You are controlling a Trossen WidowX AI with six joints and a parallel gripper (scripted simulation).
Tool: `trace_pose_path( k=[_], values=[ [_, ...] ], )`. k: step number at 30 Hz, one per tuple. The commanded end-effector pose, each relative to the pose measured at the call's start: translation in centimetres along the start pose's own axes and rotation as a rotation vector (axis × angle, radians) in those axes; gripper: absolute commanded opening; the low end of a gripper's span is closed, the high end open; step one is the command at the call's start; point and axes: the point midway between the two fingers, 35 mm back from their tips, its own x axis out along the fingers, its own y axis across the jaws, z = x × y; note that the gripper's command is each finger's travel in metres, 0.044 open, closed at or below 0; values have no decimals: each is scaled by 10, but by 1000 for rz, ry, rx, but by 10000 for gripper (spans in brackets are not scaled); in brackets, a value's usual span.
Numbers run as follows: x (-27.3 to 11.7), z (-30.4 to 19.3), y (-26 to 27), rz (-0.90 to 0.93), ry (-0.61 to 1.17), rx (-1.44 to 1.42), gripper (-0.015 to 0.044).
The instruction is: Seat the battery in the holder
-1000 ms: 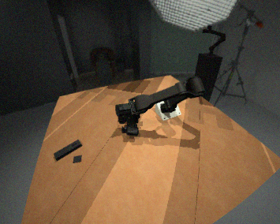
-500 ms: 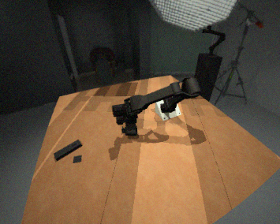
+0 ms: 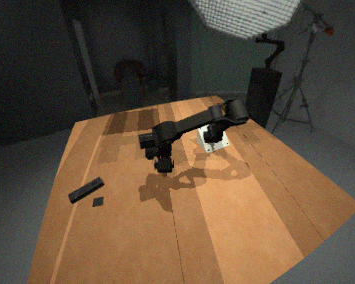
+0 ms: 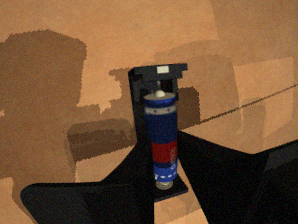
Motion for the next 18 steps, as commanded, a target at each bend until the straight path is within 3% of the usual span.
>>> trace_pose_path(
  k=[1,18],
  values=[
    [2,-1,0,2,39,-1,60],
    [2,4,1,-4,92,-5,60]
  ],
)
